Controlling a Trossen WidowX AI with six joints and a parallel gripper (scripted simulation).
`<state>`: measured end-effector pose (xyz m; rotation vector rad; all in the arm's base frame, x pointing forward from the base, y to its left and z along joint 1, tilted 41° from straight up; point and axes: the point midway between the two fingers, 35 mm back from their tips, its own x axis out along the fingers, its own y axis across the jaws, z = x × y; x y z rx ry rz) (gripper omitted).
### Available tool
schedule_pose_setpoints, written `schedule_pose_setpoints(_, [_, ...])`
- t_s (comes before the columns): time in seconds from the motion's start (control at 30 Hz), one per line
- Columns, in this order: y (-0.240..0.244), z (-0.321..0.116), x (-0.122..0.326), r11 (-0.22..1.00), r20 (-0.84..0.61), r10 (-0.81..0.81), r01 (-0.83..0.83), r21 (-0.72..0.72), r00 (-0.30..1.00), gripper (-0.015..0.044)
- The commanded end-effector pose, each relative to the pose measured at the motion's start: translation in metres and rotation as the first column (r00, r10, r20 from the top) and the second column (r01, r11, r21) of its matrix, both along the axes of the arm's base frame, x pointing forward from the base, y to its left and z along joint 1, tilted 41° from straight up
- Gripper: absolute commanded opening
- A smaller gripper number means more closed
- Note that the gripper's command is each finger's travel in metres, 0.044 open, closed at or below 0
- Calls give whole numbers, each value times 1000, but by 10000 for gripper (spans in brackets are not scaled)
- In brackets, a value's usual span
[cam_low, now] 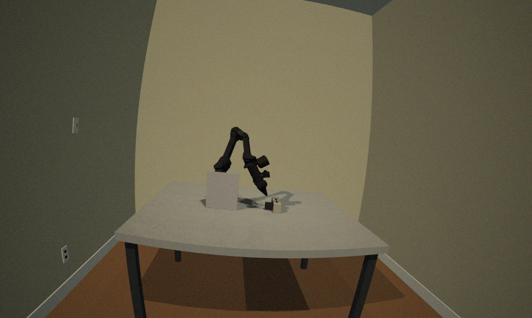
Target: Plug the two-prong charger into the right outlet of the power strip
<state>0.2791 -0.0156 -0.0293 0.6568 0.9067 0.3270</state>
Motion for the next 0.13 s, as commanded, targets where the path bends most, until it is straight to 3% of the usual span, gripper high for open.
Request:
schedule_pose_setpoints(0.0, [0,0,0,1000,0,-2,2,5,1000,440])
schedule_pose_setpoints(0.1, [0,0,0,1000,0,-2,2,5,1000,440])
